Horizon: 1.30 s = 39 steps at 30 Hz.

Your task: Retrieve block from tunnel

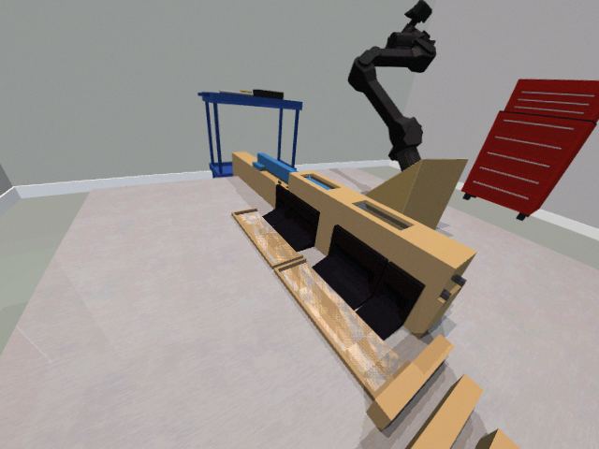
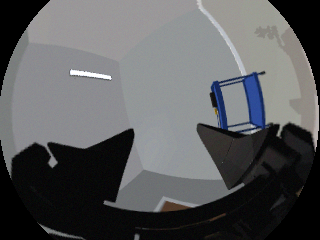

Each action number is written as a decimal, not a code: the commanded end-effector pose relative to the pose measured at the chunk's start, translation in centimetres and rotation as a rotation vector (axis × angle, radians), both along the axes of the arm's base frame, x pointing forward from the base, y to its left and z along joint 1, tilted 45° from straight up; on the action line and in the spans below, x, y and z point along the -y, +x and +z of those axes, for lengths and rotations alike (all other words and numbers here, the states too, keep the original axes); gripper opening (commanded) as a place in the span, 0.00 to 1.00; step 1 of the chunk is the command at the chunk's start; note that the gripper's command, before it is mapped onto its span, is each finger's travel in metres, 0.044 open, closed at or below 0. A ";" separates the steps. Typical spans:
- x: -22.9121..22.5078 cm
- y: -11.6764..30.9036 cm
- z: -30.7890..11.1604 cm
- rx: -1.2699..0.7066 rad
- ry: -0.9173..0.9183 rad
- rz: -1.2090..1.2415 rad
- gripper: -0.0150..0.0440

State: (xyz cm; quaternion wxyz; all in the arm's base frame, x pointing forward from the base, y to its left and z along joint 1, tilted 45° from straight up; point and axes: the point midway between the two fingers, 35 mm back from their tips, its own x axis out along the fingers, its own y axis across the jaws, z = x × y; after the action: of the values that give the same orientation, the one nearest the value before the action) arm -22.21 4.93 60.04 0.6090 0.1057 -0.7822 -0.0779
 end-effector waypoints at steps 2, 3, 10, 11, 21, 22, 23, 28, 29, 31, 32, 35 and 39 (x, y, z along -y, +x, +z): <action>-0.1 0.0 0.0 0.003 -0.003 0.001 1.00; -0.3 -0.1 -0.1 0.011 -0.011 0.003 1.00; -4.3 -1.4 -1.3 0.127 -0.148 0.031 1.00; -5.0 -1.7 -1.5 0.144 -0.172 0.036 1.00; -17.0 -3.9 -6.8 0.324 -0.606 0.099 1.00; -17.9 -3.5 -7.3 0.332 -0.640 0.095 1.00; -18.9 -3.2 -7.8 0.338 -0.676 0.094 1.00; -24.2 -2.1 -11.0 0.329 -0.891 0.112 1.00; -25.2 -1.8 -11.7 0.322 -0.935 0.115 1.00; -27.3 -1.0 -13.1 0.302 -1.022 0.123 1.00; -28.4 -0.5 -14.0 0.288 -1.071 0.122 1.00; -31.9 1.7 -17.0 0.226 -1.230 0.116 1.00; -35.8 5.3 -21.1 0.108 -1.428 0.106 1.00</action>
State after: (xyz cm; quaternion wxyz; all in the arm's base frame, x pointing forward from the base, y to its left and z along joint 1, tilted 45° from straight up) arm -20.11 37.29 42.74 0.4774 -0.2208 -0.7281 0.4396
